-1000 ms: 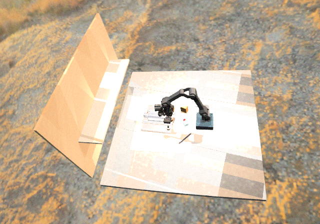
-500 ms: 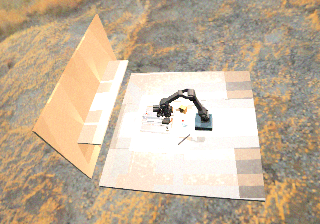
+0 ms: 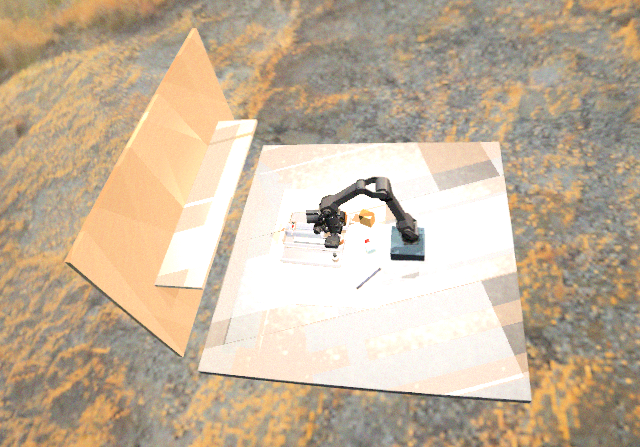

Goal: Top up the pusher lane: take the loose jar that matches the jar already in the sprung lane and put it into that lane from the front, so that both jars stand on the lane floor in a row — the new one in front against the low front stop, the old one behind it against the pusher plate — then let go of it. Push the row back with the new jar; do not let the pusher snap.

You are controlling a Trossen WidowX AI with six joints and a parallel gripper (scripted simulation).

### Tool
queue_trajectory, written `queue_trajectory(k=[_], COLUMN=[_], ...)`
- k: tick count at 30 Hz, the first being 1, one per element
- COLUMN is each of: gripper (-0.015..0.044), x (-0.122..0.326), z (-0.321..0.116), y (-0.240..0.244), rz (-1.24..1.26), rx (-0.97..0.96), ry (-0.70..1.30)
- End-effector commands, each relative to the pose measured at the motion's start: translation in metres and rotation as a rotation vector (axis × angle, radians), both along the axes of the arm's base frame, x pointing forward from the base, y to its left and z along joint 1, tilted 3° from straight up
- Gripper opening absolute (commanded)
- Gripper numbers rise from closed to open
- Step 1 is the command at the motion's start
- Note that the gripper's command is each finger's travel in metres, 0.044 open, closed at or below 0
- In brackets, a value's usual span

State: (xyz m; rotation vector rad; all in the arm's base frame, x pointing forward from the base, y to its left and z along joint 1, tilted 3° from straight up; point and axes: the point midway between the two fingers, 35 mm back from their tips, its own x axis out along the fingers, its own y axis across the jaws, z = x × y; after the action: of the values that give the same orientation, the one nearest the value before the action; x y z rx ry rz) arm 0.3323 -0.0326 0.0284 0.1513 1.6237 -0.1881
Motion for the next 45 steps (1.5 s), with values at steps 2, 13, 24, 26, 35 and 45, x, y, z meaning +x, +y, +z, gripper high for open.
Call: queue_trajectory(k=[2, 13, 24, 26, 35, 45], gripper=[0.0, 0.0, 0.0, 0.0, 0.0, 0.0], x=[0.0114, 0.0116, 0.013, 0.0133, 0.0145, 0.0158], z=[0.0051, 0.0051, 0.0051, 0.0051, 0.0051, 0.0051], y=[-0.0016, -0.0016, -0.0019, -0.002, -0.0023, -0.0025], rz=[0.004, 0.004, 0.004, 0.004, 0.004, 0.004], rx=[-0.004, -0.004, -0.004, -0.004, -0.004, -0.004], ry=[-0.039, -0.039, -0.039, -0.039, -0.039, -0.039])
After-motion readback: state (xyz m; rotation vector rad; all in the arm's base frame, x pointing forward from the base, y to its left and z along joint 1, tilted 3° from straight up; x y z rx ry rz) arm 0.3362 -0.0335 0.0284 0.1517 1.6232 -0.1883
